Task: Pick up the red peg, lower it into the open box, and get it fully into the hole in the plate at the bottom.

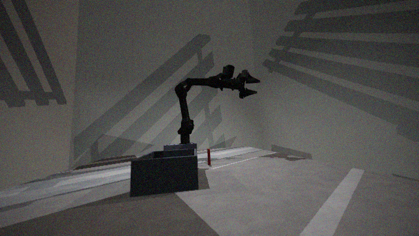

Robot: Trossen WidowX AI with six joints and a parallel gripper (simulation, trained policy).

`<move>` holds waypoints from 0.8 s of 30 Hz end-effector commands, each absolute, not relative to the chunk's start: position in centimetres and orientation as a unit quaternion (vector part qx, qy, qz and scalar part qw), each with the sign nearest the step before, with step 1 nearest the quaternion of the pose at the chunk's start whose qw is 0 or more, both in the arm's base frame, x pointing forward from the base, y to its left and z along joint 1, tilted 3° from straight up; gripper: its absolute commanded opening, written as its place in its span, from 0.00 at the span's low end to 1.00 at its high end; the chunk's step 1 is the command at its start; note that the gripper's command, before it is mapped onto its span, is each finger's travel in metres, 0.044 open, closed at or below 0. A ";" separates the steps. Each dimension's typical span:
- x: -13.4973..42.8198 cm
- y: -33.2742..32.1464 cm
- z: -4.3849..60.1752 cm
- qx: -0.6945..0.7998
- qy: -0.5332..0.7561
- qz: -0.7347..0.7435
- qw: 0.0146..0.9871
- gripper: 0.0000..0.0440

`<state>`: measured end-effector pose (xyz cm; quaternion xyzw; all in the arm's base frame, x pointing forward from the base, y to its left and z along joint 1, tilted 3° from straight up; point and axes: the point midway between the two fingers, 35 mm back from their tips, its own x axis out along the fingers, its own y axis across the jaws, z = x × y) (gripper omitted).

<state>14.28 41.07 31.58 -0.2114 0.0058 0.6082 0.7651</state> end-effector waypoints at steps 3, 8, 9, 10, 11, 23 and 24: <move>16.0 39.0 30.1 -0.179 0.081 0.582 0.789 1.00; 17.4 37.0 28.4 -0.148 0.155 0.551 0.806 1.00; 17.6 36.6 28.0 -0.141 0.169 0.544 0.810 1.00; 17.9 36.2 27.6 -0.135 0.183 0.537 0.812 1.00; 18.1 35.8 27.3 -0.128 0.197 0.529 0.815 1.00; 20.0 30.8 23.0 -0.047 0.354 0.419 0.835 1.00; 20.1 30.4 22.7 -0.040 0.366 0.408 0.836 1.00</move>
